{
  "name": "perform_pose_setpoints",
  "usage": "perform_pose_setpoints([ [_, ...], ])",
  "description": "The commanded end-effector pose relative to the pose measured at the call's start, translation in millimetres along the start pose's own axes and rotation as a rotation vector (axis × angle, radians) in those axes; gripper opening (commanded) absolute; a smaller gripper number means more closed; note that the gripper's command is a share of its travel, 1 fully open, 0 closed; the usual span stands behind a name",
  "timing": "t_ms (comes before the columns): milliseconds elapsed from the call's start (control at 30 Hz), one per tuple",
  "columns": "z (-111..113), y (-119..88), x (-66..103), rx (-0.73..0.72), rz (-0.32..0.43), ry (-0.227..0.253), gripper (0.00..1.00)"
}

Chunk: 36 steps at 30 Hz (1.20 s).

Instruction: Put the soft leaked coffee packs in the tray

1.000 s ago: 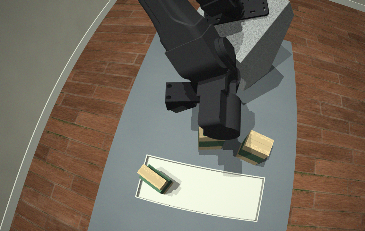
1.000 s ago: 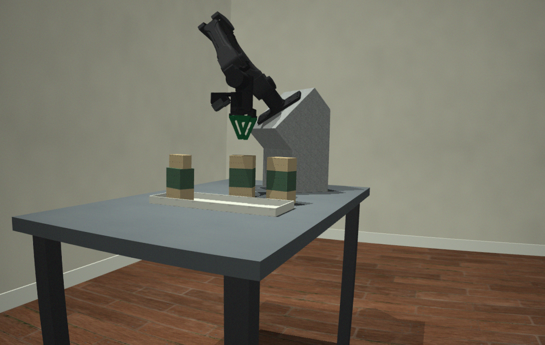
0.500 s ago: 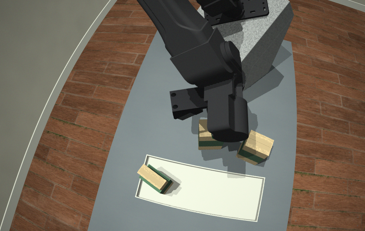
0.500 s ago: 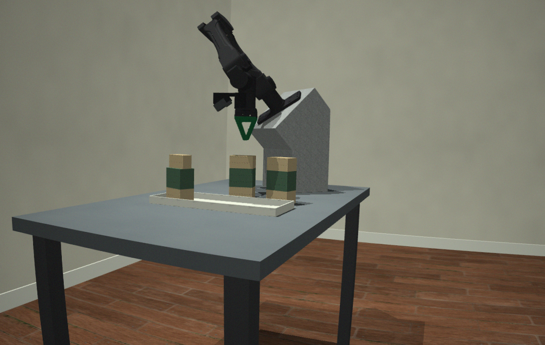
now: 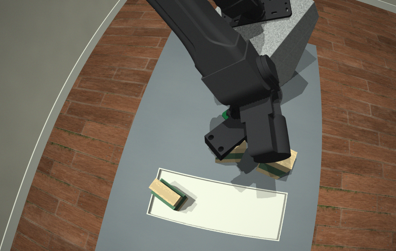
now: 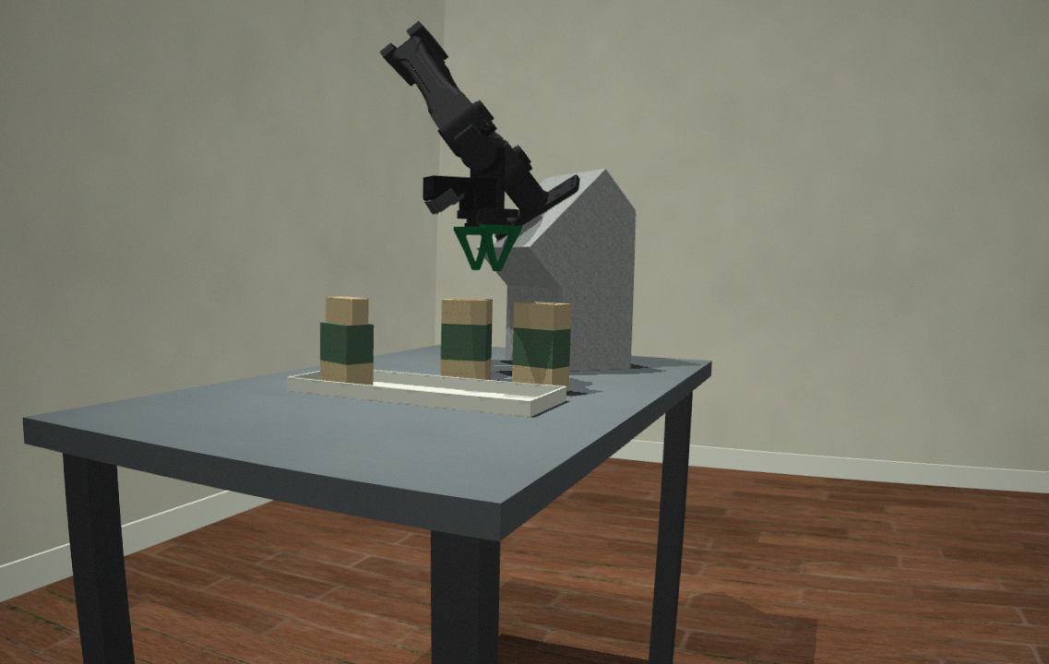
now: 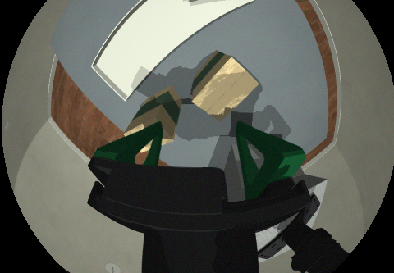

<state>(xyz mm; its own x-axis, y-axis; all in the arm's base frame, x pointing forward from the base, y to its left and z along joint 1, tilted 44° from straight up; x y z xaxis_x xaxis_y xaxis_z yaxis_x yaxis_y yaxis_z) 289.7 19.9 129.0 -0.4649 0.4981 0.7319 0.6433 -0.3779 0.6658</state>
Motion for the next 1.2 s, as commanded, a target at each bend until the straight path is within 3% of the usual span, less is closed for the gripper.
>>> perform_pose_setpoints([
  [0,10.3,1.9,4.1,0.206,-0.011,0.006,0.79],
  [133,17.8,-0.1,4.1,0.348,-0.012,0.006,0.79],
  [233,18.1,-0.2,4.1,0.354,-0.012,0.006,0.79],
  [267,23.6,-2.0,4.1,0.459,-0.012,0.006,0.79],
  [667,44.9,-10.9,4.5,0.88,-0.014,0.003,0.79],
  [767,45.3,-11.1,4.5,0.888,-0.014,0.003,0.79],
  [800,50.8,-13.5,4.6,0.993,-0.016,0.002,0.79],
  [1167,70.3,-24.2,5.4,1.384,-0.02,-0.003,0.79],
])
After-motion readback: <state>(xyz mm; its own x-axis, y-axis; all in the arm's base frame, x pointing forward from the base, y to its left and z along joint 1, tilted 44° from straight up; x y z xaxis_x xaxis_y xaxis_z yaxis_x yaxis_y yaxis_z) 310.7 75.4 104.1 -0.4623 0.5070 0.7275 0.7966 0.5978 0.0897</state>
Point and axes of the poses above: the point where the finger pads meet when closed, its own x axis back along the fingers, its own z axis across the jaws, y = z × x, the point moved 8 cm from there along x, back along the fingers, and after that the axes turned 11 degrees about x, right-handed, at the moved point
